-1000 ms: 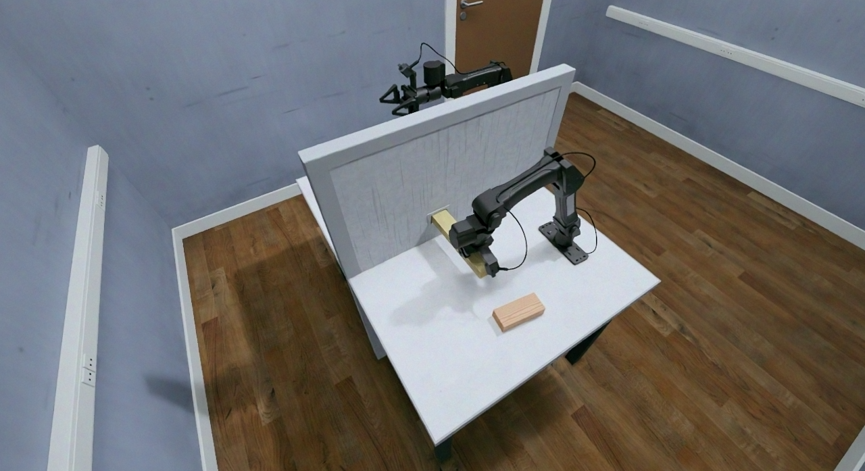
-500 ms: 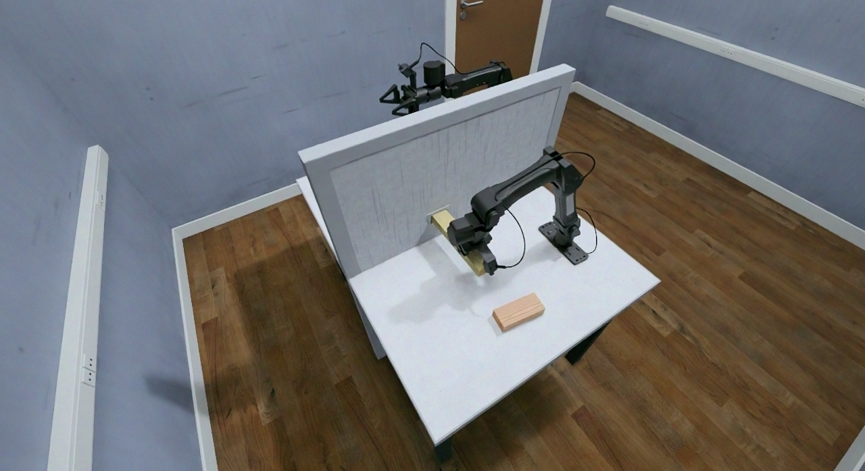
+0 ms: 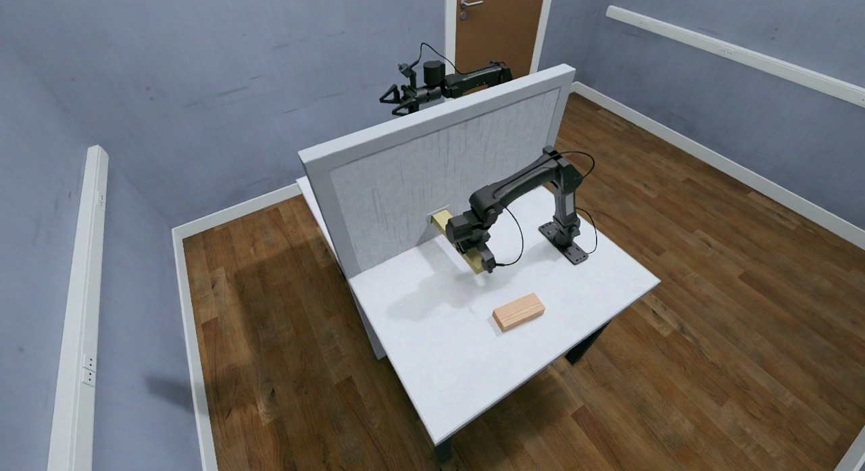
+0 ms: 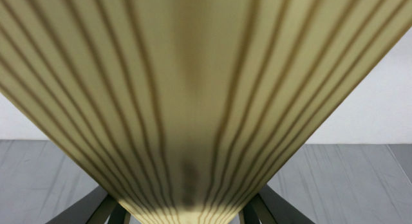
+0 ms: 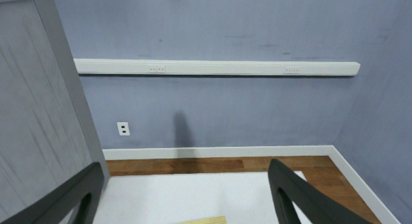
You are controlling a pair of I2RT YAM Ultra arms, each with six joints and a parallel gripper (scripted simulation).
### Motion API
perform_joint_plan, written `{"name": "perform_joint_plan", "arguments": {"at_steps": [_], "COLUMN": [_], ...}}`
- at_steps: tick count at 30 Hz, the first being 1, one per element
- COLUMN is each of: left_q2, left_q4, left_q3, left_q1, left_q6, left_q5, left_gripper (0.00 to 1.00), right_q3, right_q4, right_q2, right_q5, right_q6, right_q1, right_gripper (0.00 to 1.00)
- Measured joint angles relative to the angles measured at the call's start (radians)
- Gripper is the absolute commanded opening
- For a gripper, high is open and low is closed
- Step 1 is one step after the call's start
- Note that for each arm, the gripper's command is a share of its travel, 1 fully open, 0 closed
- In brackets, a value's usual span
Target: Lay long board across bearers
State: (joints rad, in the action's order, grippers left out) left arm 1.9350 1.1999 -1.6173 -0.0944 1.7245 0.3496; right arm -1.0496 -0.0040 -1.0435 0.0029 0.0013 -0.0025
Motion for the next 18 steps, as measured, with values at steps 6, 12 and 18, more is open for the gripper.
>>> {"name": "perform_joint_plan", "arguments": {"at_steps": [6,12,18], "left_q2": [0.003,0.005,0.008], "left_q4": [-0.003,-0.007,-0.007], "left_q3": [-0.003,-0.006,-0.006], "left_q1": [-0.012,-0.019,-0.02], "left_q6": [0.011,0.018,0.018], "left_q5": [0.0,0.0,0.0], "left_gripper": [0.0,0.0,0.0], "right_q3": [0.0,0.0,0.0], "right_q4": [0.0,0.0,0.0], "right_q2": [0.0,0.0,0.0], "right_q5": [0.0,0.0,0.0], "right_q6": [0.0,0.0,0.0], "right_q1": [0.0,0.0,0.0], "right_gripper": [1.0,1.0,1.0]}}
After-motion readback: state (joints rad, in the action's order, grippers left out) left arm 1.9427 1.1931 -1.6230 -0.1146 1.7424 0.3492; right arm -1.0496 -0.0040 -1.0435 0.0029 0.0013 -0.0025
